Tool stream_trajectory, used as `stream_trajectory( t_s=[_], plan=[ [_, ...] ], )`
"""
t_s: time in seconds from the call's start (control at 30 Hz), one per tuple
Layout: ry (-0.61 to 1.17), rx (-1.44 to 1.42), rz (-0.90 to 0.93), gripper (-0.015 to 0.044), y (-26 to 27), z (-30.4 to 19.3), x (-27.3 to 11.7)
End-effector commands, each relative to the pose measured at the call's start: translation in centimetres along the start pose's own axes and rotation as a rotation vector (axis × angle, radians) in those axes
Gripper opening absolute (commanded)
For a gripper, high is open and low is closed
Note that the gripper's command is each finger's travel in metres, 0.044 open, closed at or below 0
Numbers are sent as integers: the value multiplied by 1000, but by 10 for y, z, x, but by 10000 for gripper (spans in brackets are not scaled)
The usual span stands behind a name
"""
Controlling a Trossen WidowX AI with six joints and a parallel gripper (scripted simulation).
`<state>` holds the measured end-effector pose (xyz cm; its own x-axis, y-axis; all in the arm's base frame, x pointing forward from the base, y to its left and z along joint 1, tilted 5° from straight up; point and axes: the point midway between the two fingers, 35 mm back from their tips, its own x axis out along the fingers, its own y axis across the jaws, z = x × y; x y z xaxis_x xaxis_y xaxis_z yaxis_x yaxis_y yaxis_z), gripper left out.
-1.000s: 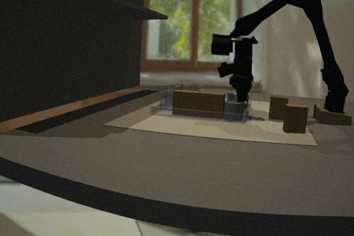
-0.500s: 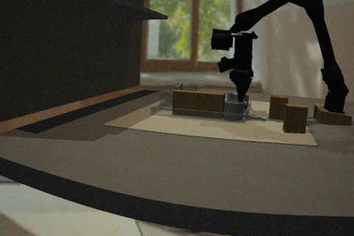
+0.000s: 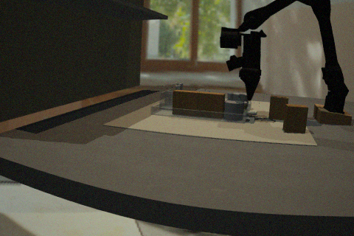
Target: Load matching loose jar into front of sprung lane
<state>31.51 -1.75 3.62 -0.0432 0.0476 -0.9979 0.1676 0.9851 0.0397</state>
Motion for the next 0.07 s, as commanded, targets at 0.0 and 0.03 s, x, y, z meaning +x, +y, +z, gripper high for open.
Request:
stream_trajectory(
  t_s=[0.0, 0.03],
  plan=[
    [1, 4, 0, 281, 0, -13, 0],
    [1, 4, 0, 281, 0, -17, 1]
  ],
)
